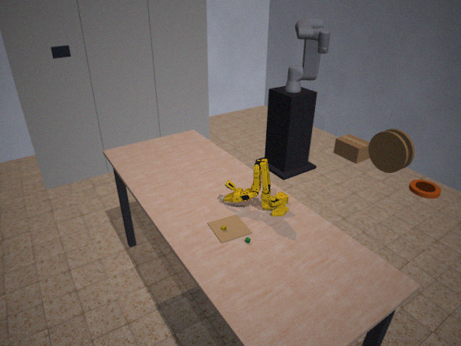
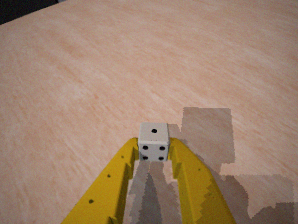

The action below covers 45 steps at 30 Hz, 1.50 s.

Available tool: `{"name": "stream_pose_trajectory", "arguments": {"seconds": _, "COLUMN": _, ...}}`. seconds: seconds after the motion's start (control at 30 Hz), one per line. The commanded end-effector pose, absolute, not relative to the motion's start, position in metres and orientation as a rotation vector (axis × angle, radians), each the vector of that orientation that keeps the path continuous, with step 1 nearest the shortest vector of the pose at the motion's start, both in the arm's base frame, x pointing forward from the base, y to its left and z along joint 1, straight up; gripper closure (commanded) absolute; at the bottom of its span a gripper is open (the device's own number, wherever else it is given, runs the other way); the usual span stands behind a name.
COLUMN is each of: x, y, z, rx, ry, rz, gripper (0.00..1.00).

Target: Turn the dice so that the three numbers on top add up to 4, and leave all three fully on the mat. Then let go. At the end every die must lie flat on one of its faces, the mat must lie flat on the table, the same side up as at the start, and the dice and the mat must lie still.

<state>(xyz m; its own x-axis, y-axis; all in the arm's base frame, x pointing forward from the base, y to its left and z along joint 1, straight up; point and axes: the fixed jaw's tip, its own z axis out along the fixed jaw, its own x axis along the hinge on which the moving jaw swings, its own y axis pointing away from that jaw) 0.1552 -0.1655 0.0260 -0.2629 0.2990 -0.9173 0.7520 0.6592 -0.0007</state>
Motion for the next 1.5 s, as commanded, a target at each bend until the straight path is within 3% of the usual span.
{"name": "stream_pose_trajectory", "arguments": {"seconds": 0.0, "x": 0.158, "y": -0.170, "z": 0.033, "rx": 0.831, "ry": 1.794, "rz": -0.558, "gripper": 1.00}}
{"name": "stream_pose_trajectory", "arguments": {"seconds": 1.2, "x": 0.158, "y": -0.170, "z": 0.021, "rx": 0.832, "ry": 1.794, "rz": -0.558, "gripper": 1.00}}
{"name": "stream_pose_trajectory", "arguments": {"seconds": 1.47, "x": 0.158, "y": -0.170, "z": 0.021, "rx": 0.832, "ry": 1.794, "rz": -0.558, "gripper": 0.94}}
